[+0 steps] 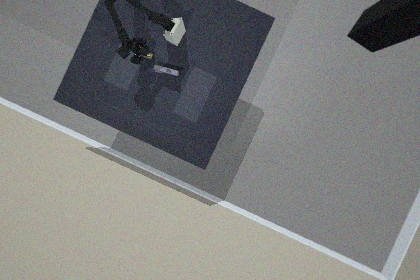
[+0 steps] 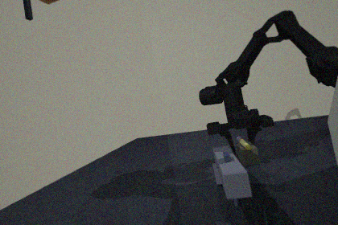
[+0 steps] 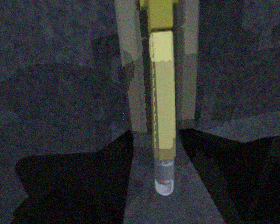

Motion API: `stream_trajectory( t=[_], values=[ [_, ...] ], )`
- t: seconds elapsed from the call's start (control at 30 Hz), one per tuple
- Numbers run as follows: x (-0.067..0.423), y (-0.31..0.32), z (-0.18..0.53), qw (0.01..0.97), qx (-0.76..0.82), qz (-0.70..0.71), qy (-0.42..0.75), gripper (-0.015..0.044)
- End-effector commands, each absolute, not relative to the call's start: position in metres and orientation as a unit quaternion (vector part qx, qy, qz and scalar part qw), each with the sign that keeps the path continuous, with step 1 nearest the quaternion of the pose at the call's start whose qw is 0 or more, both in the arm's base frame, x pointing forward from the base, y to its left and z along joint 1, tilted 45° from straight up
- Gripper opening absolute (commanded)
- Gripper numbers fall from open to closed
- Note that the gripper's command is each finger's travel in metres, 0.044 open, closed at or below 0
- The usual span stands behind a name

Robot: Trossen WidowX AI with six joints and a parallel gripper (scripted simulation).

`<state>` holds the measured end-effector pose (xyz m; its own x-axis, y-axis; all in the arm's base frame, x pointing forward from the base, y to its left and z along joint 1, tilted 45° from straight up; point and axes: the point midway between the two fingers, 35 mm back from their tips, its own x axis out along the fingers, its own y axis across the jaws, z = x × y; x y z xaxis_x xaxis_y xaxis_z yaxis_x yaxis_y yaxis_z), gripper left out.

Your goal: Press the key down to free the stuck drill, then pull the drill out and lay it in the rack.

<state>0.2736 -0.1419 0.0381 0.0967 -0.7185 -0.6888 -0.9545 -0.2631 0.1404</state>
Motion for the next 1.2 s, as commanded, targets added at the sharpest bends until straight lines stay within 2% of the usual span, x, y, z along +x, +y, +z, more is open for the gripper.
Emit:
stream_trajectory(
  t=[0.0,0.17,0.9,1.03,1.17],
  values=[
    [0.274,-0.142,0.038,0.175,-0.72,0.337,0.581,0.0315],
    [0.274,-0.141,0.039,0.175,-0.719,0.338,0.581,0.044],
    [0.265,-0.088,0.087,0.176,-0.714,0.352,0.579,0.044],
    [0.27,-0.109,0.099,0.234,-0.699,0.29,0.611,0.044],
    [0.271,-0.153,0.126,0.335,-0.654,0.156,0.66,0.044]
  ],
)
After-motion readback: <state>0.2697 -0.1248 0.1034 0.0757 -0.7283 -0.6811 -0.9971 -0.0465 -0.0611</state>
